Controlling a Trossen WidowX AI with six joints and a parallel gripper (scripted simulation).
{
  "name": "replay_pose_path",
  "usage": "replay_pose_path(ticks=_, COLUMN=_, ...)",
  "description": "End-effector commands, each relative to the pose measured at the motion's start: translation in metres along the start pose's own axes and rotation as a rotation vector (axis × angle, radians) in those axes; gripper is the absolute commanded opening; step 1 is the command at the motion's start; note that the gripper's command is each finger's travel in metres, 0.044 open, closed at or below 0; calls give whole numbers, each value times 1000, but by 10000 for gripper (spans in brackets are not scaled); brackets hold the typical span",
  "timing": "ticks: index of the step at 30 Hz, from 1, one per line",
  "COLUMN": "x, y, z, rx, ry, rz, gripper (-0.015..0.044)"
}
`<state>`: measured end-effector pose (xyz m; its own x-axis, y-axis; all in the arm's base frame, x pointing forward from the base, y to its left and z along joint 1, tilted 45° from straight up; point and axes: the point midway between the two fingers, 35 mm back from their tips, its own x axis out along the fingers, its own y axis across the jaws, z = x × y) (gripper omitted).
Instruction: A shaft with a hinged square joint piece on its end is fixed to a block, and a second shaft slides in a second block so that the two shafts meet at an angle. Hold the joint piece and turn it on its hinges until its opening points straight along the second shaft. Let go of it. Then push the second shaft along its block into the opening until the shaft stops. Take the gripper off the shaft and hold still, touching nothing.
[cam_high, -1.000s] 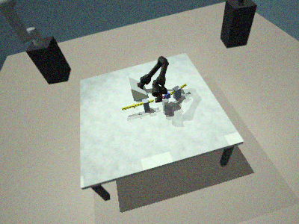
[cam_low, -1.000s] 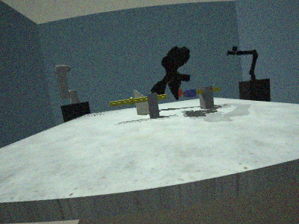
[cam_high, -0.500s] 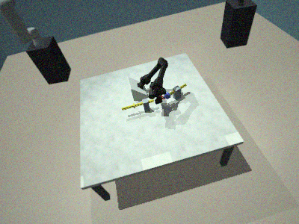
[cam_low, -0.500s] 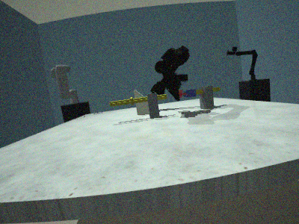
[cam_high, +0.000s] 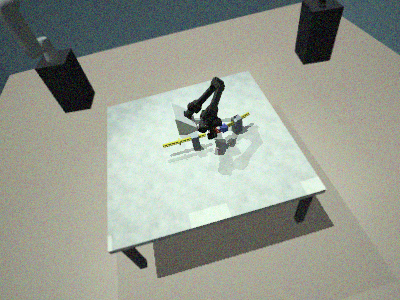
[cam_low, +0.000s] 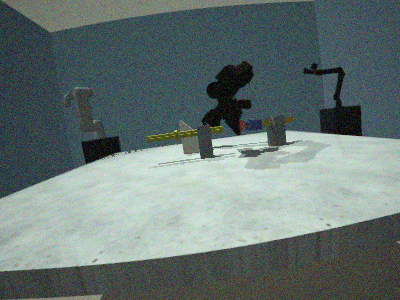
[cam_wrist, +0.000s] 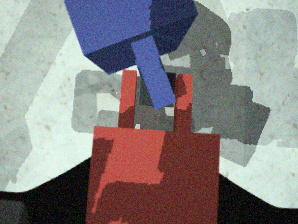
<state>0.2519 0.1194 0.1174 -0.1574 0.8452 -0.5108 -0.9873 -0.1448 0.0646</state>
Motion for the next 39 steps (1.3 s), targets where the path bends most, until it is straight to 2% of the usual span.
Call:
replay_pose_path(ticks=1, x=0, y=0, z=0, rx=0, ry=0, rz=0, gripper=0)
replay_pose_path(ticks=6, x=0, y=0, z=0, rx=0, ry=0, rz=0, gripper=131)
replay_pose_path(ticks=9, x=0, y=0, z=0, rx=0, ry=0, rz=0, gripper=147)
replay_pose_path(ticks=20, x=0, y=0, z=0, rx=0, ry=0, rz=0, gripper=436)
replay_pose_path(ticks=31, x=0, y=0, z=0, rx=0, ry=6, rz=1, gripper=440)
replay_pose_path(ticks=39, x=-11, y=2, z=5, rx=-13, ry=251, rz=19, gripper=440)
